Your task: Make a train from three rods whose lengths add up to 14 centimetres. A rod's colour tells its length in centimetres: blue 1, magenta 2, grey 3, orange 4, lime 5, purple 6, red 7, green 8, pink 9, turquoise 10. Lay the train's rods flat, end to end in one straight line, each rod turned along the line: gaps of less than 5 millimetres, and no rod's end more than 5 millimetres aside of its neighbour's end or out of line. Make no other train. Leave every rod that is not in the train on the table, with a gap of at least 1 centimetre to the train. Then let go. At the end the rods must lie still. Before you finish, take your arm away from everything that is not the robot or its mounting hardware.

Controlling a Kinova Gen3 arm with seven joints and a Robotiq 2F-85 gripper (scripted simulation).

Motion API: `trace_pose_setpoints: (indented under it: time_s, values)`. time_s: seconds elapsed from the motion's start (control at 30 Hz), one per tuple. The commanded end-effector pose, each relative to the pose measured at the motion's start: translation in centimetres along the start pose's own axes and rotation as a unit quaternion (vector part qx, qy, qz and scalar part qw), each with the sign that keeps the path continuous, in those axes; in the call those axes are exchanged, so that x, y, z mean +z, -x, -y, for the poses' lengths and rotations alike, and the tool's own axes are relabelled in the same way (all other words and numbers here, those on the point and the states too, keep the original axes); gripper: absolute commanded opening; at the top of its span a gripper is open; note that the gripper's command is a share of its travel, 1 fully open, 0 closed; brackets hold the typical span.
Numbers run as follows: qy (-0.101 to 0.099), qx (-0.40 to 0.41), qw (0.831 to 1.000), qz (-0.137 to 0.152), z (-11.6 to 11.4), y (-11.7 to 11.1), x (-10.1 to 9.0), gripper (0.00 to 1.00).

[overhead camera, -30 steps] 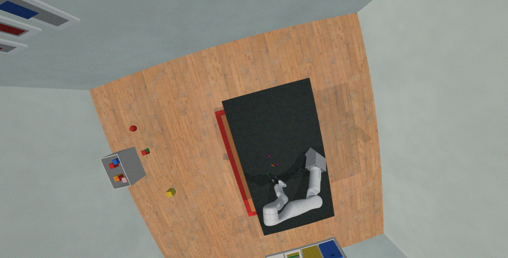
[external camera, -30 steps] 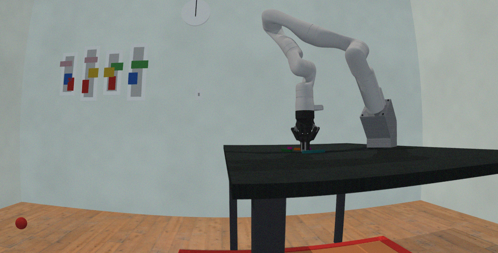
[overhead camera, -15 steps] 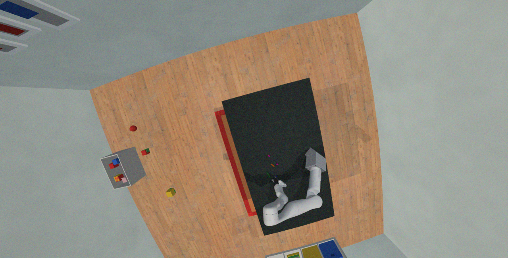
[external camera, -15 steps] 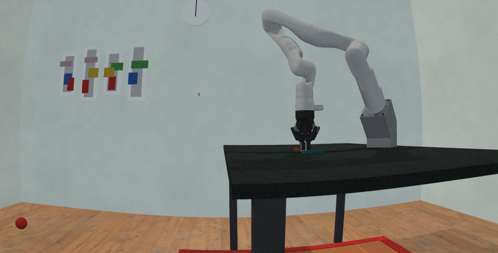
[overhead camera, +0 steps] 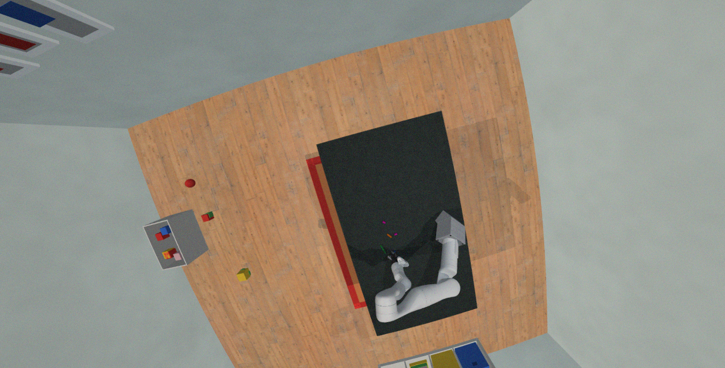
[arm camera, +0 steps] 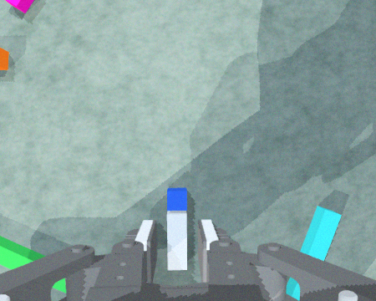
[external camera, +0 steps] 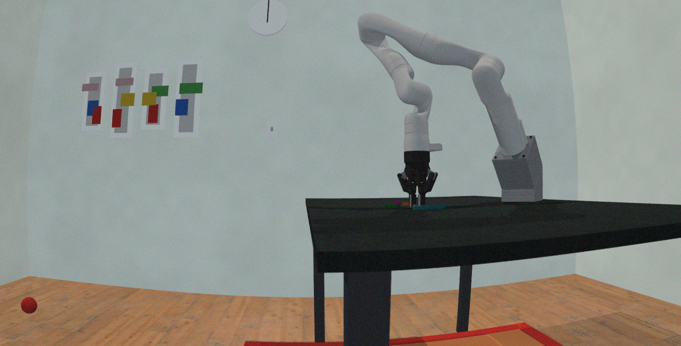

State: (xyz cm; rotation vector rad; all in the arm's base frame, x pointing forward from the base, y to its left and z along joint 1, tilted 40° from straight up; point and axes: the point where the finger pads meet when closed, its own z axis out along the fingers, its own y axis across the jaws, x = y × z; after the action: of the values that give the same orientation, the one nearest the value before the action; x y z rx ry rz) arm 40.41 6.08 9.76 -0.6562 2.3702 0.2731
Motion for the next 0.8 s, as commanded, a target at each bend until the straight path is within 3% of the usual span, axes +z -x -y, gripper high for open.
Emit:
trace_pose_setpoints:
  time_s: [0.0, 0.47, 0.77]
  values:
    - [0.000, 0.000, 1.000, 0.000, 0.0, 0.0, 0.0, 0.24]
    - [0.000, 0.000, 1.000, 0.000, 0.0, 0.0, -1.8, 0.24]
    - [0.000, 0.000, 1.000, 0.000, 0.0, 0.0, -4.5, 0.24]
